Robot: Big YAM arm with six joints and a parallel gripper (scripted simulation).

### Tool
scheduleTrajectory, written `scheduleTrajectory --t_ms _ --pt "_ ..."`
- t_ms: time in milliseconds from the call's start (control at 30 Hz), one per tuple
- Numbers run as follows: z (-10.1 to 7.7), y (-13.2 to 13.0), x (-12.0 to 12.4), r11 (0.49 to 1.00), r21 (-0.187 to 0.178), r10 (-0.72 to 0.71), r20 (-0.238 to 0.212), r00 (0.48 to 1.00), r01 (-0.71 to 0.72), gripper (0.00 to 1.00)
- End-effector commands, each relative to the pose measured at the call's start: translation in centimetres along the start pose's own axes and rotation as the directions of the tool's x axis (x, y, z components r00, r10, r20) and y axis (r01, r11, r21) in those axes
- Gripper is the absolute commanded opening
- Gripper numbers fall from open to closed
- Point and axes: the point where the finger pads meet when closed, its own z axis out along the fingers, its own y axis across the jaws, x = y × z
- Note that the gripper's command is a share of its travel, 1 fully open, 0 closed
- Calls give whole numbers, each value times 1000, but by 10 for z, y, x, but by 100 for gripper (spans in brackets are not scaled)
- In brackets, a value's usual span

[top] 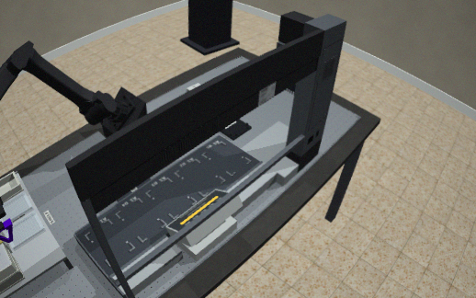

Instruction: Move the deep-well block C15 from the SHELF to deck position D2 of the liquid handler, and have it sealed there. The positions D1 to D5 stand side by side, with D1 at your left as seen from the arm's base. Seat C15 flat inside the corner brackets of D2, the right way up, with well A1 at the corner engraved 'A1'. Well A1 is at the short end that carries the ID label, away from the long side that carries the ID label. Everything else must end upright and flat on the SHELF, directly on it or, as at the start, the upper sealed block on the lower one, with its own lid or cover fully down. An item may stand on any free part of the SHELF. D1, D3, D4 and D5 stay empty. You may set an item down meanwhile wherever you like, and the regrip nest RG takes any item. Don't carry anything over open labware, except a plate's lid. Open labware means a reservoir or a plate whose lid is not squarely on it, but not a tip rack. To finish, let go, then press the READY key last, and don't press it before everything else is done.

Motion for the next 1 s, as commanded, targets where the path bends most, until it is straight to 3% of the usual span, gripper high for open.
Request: scheduleTrajectory --t_ms 0,633,733,767,800,867,900,967 --pt "-15 -4 -33 1000 -15 5 29 1000 -4 100" --pt "-16 -3 -116 1000 -14 4 34 999 -3 100" --pt "-17 -3 -116 1000 -15 4 35 999 -3 100" --pt "-40 -6 -115 999 -49 6 57 998 -3 100" --pt "-43 -6 -114 999 -54 5 60 998 -2 100" --pt "-43 -6 -114 999 -54 5 60 998 -2 100" --pt "-23 -2 -111 1000 -27 8 40 999 -7 100" --pt "-23 -2 -111 1000 -27 8 40 999 -7 100"
